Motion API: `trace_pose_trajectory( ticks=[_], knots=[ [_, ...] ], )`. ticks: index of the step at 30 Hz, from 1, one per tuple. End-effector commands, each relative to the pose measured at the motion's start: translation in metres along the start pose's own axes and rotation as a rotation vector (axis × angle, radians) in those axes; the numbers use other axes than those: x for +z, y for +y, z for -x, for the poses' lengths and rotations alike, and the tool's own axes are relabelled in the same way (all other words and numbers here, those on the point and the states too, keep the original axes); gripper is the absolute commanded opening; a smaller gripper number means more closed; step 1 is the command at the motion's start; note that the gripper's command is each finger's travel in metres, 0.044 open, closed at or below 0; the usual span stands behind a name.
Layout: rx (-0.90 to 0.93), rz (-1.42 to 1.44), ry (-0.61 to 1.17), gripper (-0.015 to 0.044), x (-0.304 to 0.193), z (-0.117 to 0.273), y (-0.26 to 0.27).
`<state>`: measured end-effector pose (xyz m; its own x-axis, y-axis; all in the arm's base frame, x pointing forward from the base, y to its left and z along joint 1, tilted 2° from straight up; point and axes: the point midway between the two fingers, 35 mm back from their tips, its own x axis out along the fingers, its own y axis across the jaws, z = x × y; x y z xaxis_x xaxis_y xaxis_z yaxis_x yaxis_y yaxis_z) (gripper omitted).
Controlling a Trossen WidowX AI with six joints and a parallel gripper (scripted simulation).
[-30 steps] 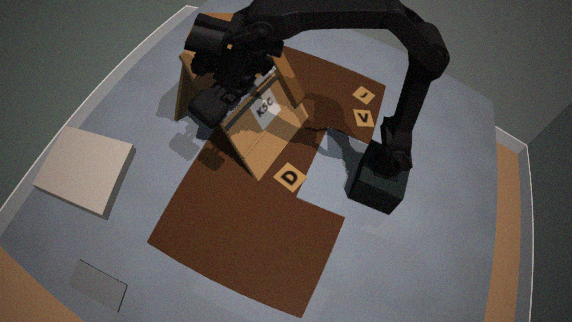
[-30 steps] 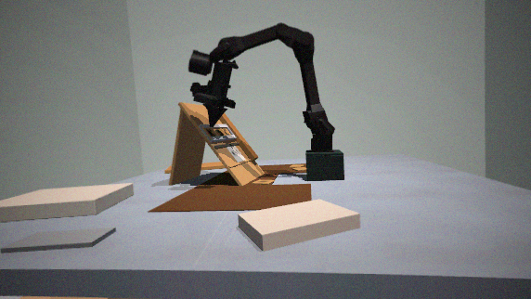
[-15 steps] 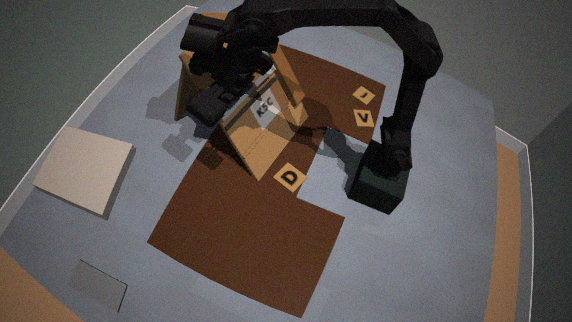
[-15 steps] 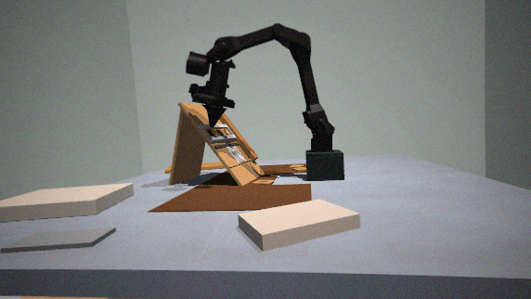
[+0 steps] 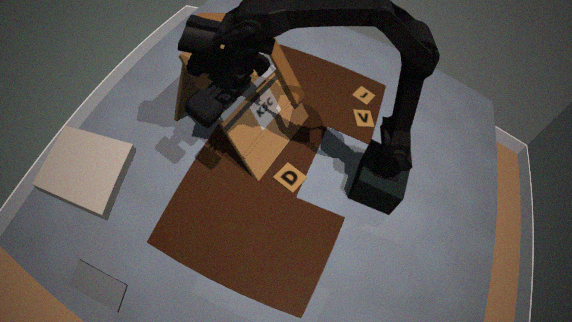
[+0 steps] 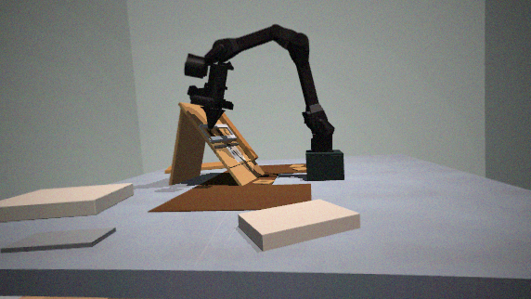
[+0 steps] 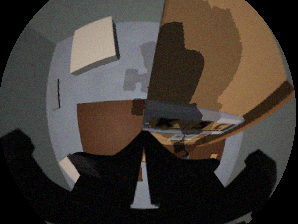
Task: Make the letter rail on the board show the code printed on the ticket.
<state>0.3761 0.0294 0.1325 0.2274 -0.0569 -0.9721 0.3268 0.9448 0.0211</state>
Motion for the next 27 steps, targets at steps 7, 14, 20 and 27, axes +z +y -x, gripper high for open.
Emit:
trace_pose_trajectory(
  ticks=[7, 14, 20, 27],
  knots=[
    [0.002, 0.004, 0.003, 0.0, 0.0031, -0.005, 0.0007],
    [0.002, 0.004, 0.002, 0.0, 0.0053, -0.0077, 0.0008],
    [0.002, 0.004, 0.002, 0.0, 0.0071, -0.01, 0.0008],
    [0.002, 0.004, 0.002, 0.0, 0.0093, -0.0127, 0.0009]
  ],
)
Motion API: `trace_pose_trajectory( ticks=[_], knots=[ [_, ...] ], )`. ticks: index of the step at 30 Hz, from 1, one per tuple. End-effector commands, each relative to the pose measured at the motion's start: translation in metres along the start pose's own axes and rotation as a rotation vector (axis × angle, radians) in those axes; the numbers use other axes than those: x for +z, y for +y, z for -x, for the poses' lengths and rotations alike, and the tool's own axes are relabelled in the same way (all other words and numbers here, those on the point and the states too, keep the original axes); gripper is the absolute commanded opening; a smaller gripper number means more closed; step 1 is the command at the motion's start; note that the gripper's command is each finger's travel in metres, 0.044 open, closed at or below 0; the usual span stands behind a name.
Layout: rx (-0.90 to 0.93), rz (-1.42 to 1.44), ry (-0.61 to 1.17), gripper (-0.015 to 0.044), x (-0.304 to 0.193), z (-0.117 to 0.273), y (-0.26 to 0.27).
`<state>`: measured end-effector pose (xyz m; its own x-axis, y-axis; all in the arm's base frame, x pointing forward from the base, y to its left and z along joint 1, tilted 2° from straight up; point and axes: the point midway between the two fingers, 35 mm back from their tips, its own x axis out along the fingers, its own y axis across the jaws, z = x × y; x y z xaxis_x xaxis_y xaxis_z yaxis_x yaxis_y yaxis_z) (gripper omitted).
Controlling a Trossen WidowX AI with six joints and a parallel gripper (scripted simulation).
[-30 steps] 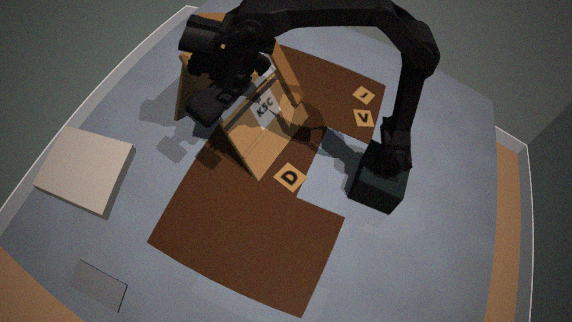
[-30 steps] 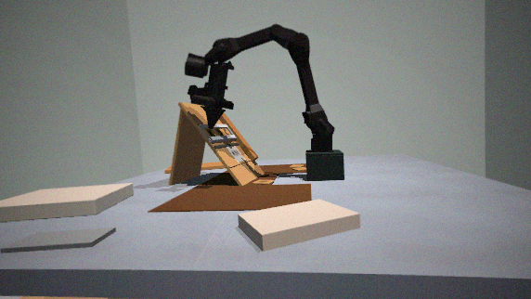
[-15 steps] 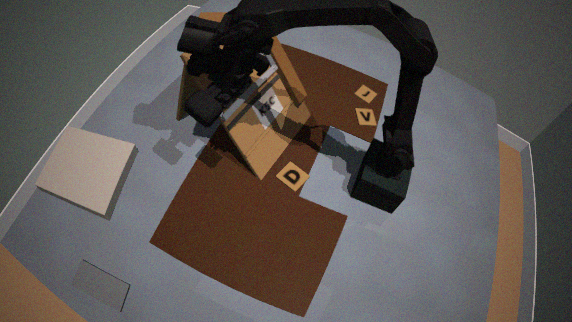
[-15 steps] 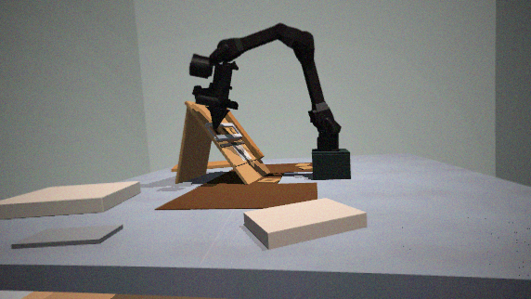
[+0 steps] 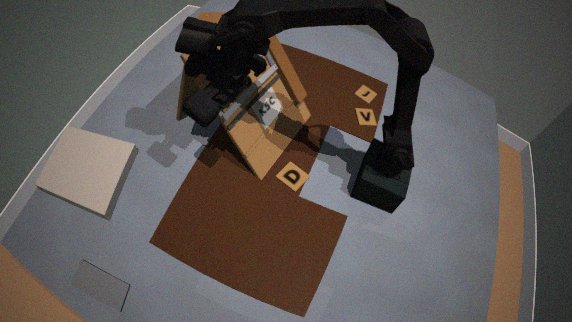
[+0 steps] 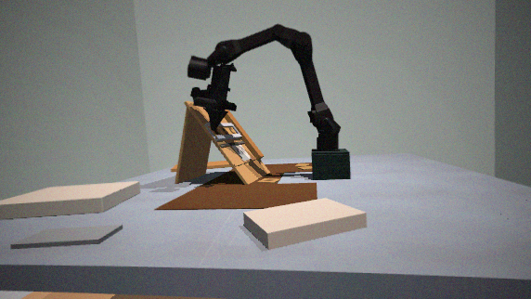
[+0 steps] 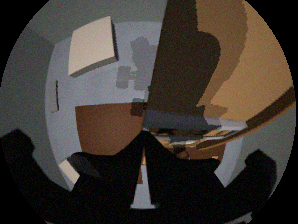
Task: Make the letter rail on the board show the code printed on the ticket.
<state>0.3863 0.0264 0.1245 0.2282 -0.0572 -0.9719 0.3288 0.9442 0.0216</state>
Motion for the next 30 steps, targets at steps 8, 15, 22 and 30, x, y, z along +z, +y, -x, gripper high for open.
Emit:
trace_pose_trajectory(
  ticks=[8, 15, 22, 30],
  knots=[
    [0.002, 0.006, 0.003, 0.0, 0.0033, -0.0054, 0.0005],
    [0.002, 0.006, 0.003, 0.0, 0.0039, -0.0056, 0.0],
    [0.002, 0.006, 0.003, 0.0, 0.0031, -0.0037, -0.0032],
    [0.001, 0.006, 0.003, 0.0, 0.0026, -0.0041, -0.006]
  ],
)
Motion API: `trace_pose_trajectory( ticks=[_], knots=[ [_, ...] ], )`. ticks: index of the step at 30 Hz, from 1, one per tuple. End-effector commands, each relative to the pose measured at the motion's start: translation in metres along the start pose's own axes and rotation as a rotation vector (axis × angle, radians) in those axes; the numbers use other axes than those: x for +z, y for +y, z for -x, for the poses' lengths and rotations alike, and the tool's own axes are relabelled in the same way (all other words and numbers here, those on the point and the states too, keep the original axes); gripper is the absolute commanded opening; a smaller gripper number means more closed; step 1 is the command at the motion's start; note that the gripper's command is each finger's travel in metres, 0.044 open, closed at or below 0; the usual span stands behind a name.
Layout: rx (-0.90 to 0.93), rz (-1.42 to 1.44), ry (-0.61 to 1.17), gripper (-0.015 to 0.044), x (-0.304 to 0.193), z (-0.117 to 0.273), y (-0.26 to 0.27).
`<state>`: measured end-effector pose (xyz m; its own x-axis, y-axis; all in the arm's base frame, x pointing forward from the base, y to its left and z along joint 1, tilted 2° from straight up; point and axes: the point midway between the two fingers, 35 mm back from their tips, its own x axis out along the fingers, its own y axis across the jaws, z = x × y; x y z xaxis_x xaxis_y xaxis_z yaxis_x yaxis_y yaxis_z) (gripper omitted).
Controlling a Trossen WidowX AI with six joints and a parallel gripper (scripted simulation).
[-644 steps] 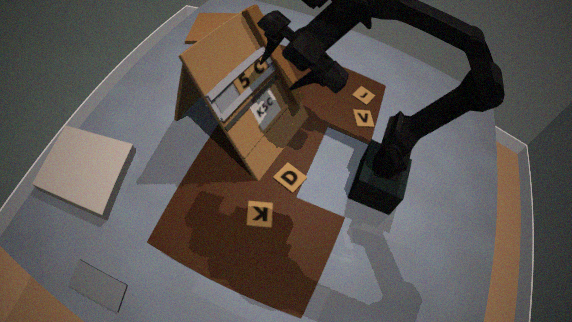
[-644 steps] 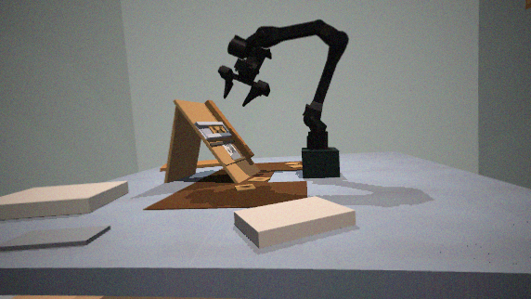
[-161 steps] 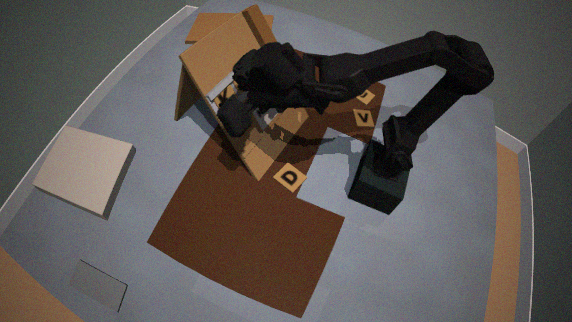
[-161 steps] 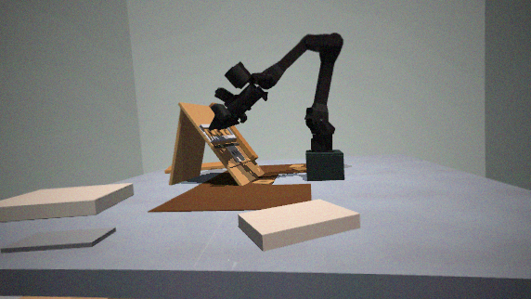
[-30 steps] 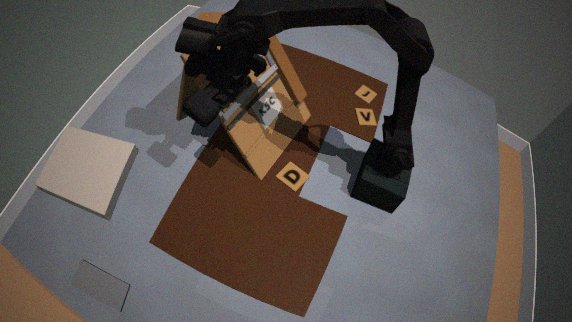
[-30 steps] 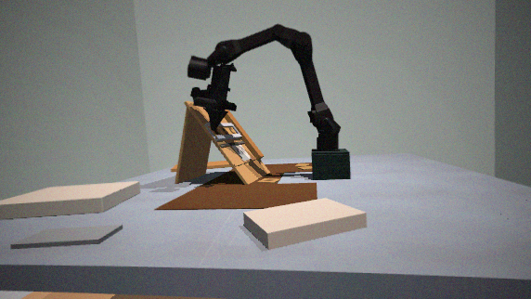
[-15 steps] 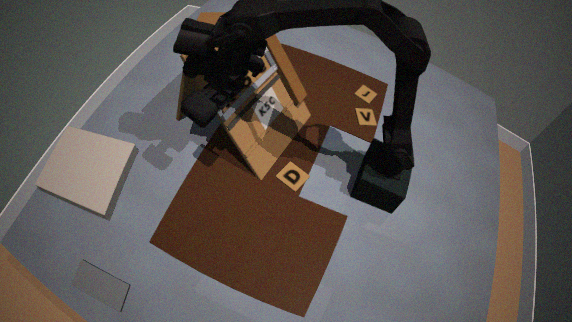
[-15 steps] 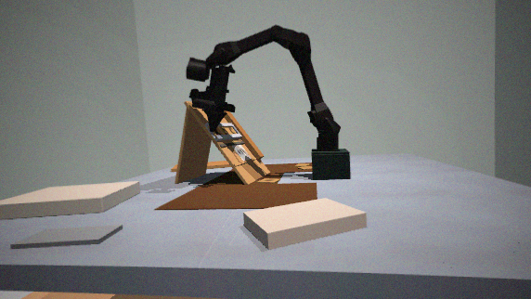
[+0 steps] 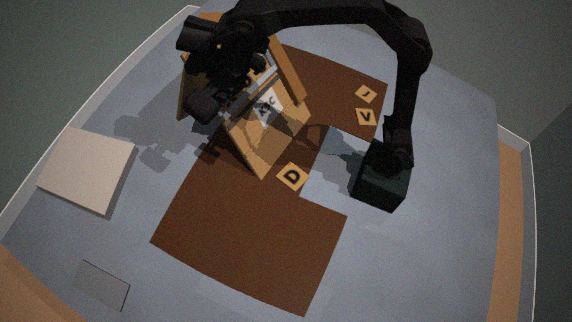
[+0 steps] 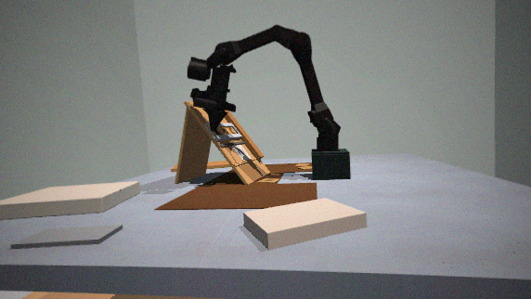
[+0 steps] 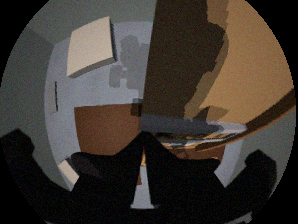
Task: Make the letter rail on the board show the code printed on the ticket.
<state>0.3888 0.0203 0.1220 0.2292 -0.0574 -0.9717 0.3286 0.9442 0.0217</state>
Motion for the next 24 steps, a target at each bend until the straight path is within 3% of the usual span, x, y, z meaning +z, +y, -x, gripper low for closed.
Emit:
trace_pose_trajectory(
  ticks=[1, 24],
  knots=[
    [0.001, 0.006, 0.004, 0.0, -0.0011, -0.0009, -0.0013],
    [0.0, 0.006, 0.004, 0.0, -0.0004, -0.0014, -0.009]
  ],
)
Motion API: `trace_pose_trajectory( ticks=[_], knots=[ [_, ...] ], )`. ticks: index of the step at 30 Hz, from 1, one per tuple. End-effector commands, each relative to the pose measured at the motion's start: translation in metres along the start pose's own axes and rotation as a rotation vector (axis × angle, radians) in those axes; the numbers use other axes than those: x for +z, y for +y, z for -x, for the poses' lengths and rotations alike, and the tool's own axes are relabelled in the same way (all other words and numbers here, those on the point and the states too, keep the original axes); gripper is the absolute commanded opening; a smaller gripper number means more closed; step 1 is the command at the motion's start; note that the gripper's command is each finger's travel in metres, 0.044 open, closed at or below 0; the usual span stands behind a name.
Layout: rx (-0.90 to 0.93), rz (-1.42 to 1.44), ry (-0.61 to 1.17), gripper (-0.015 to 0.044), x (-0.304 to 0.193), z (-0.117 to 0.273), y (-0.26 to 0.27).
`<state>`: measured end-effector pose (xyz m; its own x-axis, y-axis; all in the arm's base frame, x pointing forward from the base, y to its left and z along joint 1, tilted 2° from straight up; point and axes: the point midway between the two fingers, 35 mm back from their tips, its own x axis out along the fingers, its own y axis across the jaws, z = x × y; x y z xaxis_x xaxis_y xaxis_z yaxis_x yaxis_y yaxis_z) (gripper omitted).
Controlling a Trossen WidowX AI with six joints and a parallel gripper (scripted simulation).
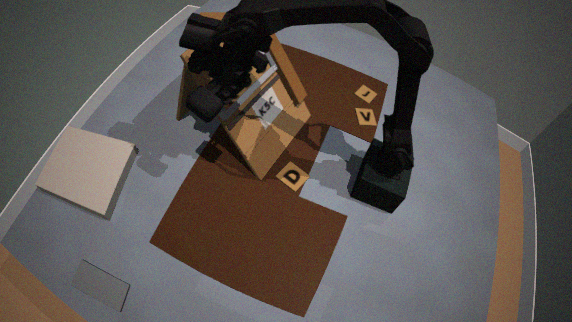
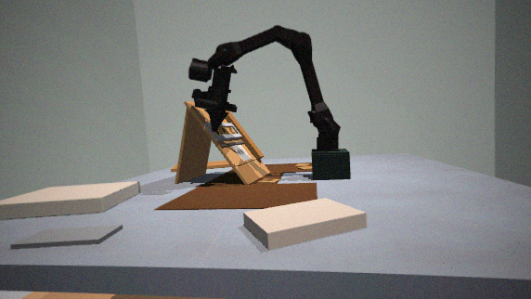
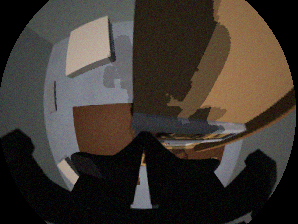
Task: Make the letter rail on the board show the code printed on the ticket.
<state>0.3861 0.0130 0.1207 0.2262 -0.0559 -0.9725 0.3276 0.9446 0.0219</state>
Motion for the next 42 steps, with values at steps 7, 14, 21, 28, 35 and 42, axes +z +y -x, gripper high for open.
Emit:
trace_pose_trajectory(
  ticks=[7, 14, 21, 28, 35, 42],
  knots=[
    [0.0, 0.005, 0.0, 0.0, 0.0, 0.0, -0.003],
    [0.0, 0.005, 0.001, 0.0, -0.007, 0.008, 0.0],
    [0.0, 0.005, 0.002, 0.0, -0.015, 0.016, -0.001],
    [0.0, 0.005, 0.002, 0.0, -0.021, 0.022, -0.001],
    [0.029, 0.016, -0.188, 0.0184, -0.029, 0.068, -0.031],
    [0.029, 0.017, -0.427, 0.0368, -0.056, 0.112, -0.069]
  ],
)
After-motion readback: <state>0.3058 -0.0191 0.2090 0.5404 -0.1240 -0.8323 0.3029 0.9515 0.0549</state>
